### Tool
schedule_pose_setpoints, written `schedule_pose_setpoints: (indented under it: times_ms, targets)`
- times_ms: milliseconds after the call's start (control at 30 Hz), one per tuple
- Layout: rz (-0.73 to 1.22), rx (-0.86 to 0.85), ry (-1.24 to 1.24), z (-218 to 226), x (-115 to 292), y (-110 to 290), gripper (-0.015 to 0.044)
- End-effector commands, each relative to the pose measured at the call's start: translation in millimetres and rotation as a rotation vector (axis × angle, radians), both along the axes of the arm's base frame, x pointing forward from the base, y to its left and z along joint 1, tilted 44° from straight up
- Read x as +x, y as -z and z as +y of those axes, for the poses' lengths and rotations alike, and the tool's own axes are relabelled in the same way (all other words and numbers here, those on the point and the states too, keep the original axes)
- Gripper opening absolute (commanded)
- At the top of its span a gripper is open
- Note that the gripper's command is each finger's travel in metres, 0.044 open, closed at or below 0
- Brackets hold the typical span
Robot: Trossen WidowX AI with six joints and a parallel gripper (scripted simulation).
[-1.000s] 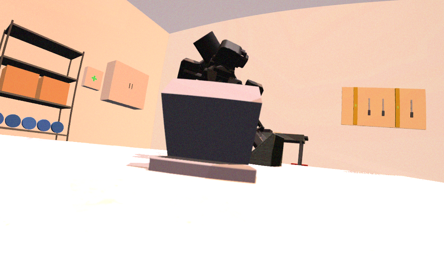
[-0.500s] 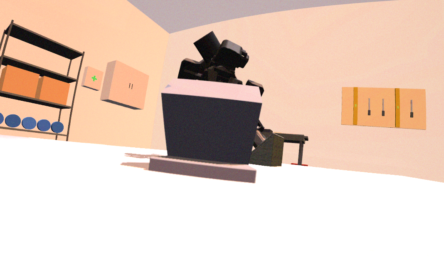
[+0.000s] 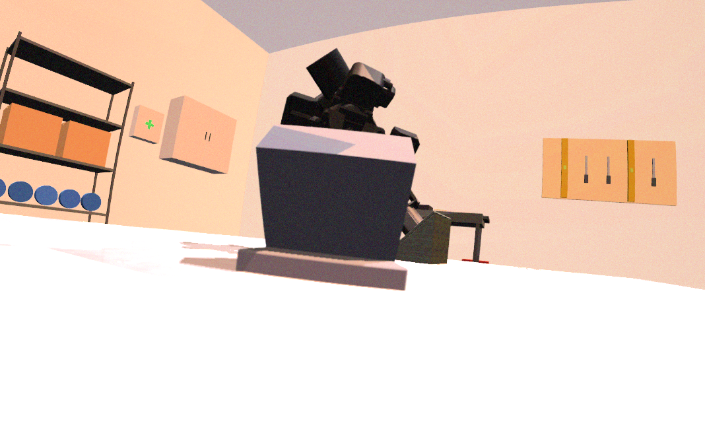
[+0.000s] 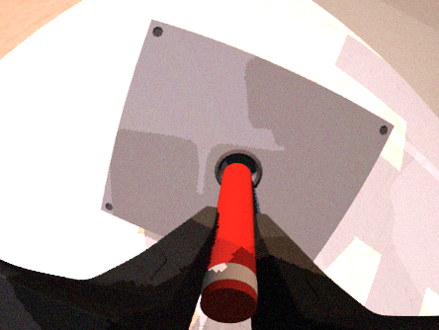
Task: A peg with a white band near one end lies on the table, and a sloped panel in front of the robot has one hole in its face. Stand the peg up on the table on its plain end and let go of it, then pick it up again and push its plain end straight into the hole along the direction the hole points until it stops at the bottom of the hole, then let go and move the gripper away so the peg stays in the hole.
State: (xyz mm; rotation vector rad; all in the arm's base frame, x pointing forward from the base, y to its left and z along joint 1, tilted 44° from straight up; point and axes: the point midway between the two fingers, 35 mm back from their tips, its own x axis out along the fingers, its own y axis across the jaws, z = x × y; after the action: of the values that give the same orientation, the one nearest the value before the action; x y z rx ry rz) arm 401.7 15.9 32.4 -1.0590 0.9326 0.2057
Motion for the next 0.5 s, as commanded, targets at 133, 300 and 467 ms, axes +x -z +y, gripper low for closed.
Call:
schedule_pose_setpoints:
  times_ms: [133, 300, 467]
  targets:
    - [-0.004, 0.001, -0.002, -0.3, 4.3, 2.0, 0.0]
    - [-0.004, 0.001, -0.002, -0.9, 6.5, 4.4, 0.0]
    - [-0.005, 0.001, -0.002, -1.5, 8.7, 7.0, 0.0]
